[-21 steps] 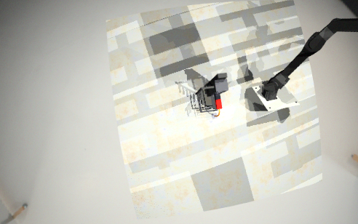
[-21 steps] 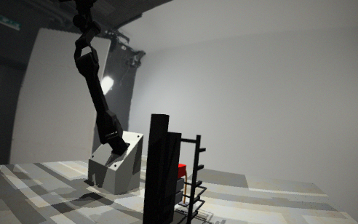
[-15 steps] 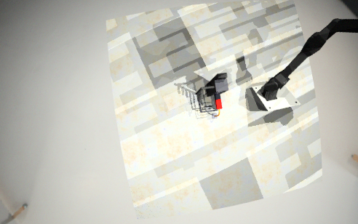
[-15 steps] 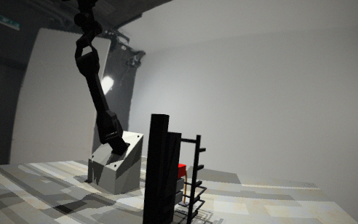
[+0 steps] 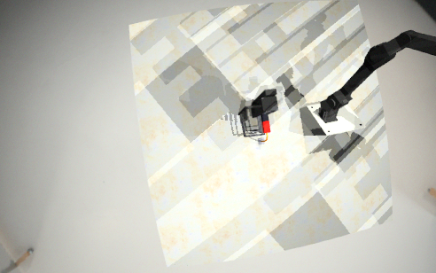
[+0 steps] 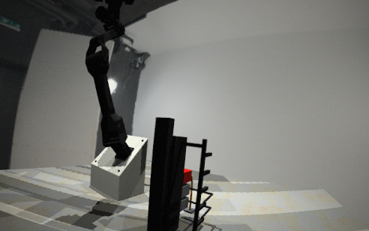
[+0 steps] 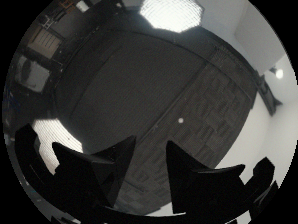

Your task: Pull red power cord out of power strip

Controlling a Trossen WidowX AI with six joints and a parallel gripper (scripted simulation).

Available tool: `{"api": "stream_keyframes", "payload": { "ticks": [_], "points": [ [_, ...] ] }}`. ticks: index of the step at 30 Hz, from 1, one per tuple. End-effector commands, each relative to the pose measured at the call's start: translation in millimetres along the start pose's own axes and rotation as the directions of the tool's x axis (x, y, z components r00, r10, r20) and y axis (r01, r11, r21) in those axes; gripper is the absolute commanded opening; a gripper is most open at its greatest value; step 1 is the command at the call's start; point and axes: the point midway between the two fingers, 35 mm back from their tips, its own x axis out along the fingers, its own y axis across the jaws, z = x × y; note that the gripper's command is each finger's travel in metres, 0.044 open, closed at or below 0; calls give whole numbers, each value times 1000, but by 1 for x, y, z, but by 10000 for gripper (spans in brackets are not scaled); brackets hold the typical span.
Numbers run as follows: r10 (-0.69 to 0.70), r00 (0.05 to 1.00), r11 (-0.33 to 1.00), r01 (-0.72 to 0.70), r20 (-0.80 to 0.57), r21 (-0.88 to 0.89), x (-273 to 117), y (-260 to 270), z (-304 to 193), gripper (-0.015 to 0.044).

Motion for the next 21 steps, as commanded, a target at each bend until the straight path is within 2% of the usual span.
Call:
{"api": "stream_keyframes", "payload": {
  "ticks": [1, 10, 16, 21],
  "points": [
    [-106, 993, 987, 99, -55, -125, -5, -51, -5, 160],
    [-349, 928, 858, 259, -132, -443, -26, -154, 0, 160],
    [-560, 815, 644, 318, -146, -696, -59, -238, 19, 160],
    [-720, 685, 420, 304, -111, -855, -96, -303, 49, 160]
  ]
}}
